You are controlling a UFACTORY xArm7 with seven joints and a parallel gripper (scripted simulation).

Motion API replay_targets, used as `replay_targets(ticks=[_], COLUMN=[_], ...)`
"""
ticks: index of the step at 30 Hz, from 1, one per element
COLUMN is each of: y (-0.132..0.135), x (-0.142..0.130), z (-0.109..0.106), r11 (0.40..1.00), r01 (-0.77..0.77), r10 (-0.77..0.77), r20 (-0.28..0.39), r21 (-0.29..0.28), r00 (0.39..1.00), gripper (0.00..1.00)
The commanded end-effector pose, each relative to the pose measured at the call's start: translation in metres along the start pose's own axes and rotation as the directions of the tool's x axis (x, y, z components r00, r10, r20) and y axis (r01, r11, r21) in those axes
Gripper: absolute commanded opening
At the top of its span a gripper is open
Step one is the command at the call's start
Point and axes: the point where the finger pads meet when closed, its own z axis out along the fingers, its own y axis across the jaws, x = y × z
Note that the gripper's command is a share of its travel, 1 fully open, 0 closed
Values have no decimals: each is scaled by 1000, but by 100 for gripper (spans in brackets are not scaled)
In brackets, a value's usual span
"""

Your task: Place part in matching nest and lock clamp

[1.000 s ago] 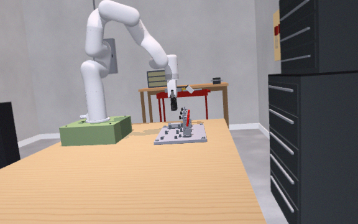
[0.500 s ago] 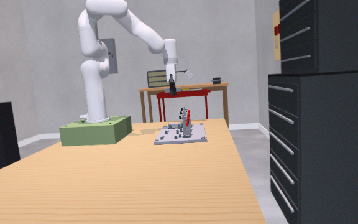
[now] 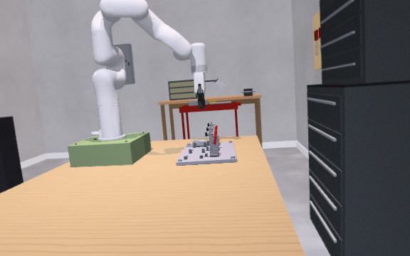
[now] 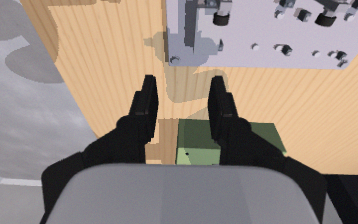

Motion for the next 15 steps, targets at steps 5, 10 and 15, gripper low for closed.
replay_targets(ticks=[5, 10, 15], y=[19, 30, 34], x=[32, 49, 56], z=[-2, -2, -2], r11=[1000, 1000, 1000], r01=[0, 0, 0], r10=[0, 0, 0], r20=[-4, -4, -4], r21=[1, 1, 1], r00=[1000, 1000, 1000], gripper=[47, 47, 47])
